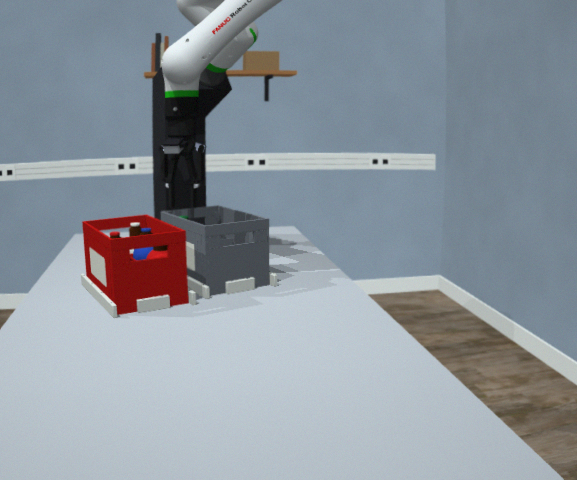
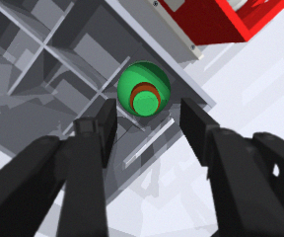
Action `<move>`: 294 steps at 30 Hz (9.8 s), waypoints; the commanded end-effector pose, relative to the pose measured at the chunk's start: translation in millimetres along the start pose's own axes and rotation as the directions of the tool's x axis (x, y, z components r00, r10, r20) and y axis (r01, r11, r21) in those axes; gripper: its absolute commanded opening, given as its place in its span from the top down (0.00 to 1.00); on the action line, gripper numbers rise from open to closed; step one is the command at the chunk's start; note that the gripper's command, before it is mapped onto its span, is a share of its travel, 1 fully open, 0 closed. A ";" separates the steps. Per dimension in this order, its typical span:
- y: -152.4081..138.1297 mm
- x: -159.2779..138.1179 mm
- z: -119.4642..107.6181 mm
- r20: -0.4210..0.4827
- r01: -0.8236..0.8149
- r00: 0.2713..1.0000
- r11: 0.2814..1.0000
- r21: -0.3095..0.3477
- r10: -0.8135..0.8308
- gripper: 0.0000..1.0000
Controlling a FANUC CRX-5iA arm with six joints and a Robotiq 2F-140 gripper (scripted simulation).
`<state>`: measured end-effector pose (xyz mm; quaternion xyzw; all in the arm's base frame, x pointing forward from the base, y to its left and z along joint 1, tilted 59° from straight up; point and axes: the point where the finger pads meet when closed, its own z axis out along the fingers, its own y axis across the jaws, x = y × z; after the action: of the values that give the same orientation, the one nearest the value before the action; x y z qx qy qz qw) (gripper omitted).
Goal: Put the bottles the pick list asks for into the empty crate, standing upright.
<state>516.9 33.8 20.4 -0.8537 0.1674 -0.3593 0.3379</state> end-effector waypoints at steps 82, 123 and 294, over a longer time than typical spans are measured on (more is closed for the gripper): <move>86.1 251.4 -36.2 -0.001 0.000 1.000 1.000 -0.001 0.000 0.56; 86.1 251.5 9.0 -0.001 0.000 1.000 1.000 -0.001 0.000 0.56; 86.1 251.4 -70.8 -0.001 0.000 1.000 1.000 -0.001 0.000 0.90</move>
<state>638.1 -189.6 119.4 -0.8537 0.1674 -0.3590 0.3380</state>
